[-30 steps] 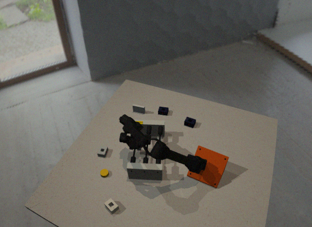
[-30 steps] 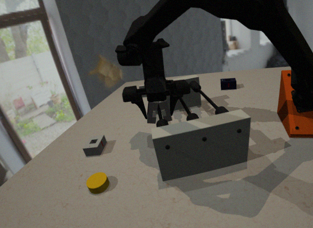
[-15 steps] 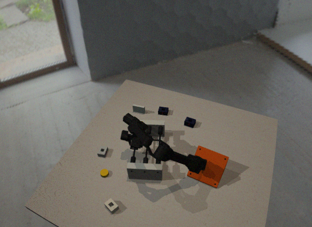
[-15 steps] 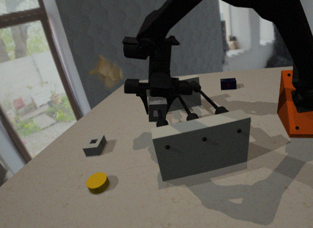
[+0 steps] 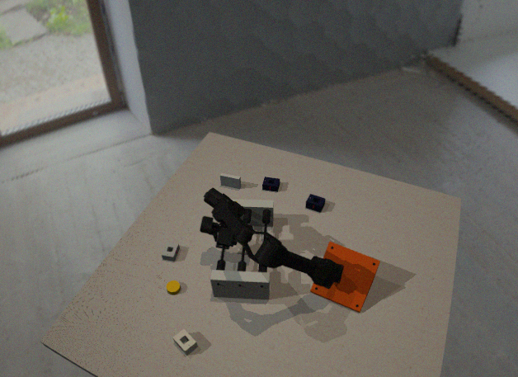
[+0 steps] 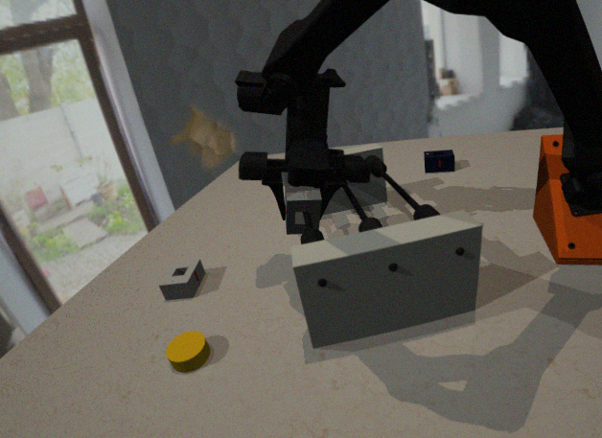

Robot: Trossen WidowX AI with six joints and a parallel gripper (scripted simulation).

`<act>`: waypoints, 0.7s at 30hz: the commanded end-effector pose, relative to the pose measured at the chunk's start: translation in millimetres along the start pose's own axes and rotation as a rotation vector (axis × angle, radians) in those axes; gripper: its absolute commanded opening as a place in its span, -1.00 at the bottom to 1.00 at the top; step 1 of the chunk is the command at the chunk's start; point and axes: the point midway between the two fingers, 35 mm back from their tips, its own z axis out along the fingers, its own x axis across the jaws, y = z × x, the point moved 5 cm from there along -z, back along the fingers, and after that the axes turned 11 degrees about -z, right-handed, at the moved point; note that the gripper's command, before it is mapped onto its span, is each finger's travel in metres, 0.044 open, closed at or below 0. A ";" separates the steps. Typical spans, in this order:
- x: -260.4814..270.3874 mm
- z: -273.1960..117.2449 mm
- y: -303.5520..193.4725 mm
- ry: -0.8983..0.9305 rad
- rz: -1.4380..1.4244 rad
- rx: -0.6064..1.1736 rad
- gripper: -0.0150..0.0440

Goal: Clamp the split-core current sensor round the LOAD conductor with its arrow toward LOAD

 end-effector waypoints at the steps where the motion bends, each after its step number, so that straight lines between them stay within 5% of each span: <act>1: 0.1 0.1 -0.3 0.002 -0.001 0.001 0.40; 8: -0.6 -0.1 -0.2 0.010 -0.001 0.000 1.00; 13: 0.0 -0.3 0.0 0.002 0.002 0.000 0.58; 21: 0.0 -0.3 0.0 0.002 0.002 0.000 0.40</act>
